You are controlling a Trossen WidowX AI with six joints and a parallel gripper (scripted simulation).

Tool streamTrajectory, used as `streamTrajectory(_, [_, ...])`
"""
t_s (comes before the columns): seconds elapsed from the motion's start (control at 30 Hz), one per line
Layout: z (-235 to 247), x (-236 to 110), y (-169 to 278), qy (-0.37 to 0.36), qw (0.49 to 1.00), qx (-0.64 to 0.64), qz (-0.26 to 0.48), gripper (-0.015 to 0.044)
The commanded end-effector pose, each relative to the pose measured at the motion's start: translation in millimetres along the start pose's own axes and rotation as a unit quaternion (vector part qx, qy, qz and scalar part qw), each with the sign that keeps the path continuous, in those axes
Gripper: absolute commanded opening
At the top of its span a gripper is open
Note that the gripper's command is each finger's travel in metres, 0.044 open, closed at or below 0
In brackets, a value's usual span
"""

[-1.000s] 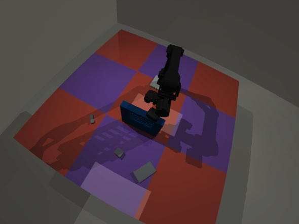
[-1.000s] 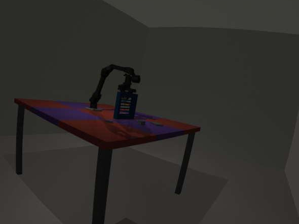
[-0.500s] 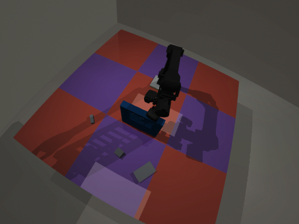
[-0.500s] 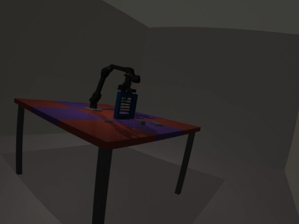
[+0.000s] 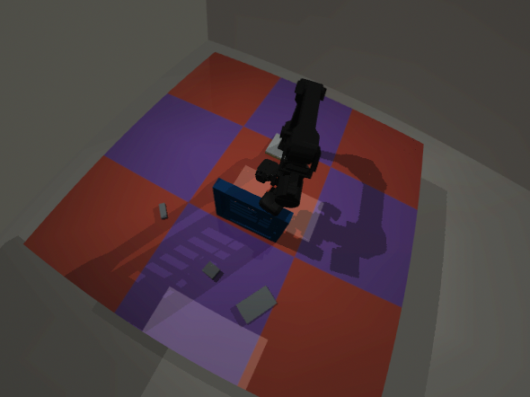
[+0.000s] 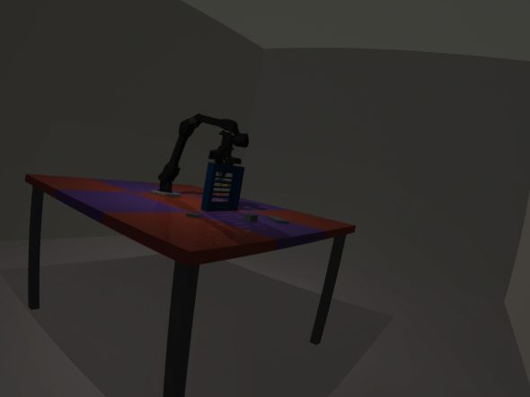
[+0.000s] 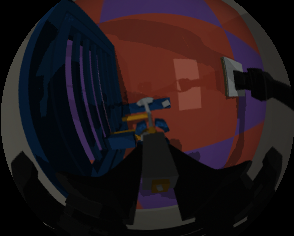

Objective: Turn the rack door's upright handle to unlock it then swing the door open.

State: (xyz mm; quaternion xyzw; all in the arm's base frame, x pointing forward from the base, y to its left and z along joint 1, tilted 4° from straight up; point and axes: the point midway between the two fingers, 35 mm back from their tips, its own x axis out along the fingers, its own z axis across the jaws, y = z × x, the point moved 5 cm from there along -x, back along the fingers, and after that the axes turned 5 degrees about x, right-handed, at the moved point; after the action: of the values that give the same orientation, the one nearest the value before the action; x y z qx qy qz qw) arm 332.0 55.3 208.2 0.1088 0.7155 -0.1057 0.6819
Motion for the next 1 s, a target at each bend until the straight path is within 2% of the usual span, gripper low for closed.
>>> streamTrajectory(0.0, [0.1,0.7,-0.4,0.000,1.000,0.001,-0.002,0.0022])
streamTrajectory(0.2, [-0.4,0.7,-0.8,0.000,1.000,-0.006,-0.002,0.0009])
streamTrajectory(0.97, [-22.7,0.6,-19.3,0.001,0.972,-0.236,-0.003,0.0009])
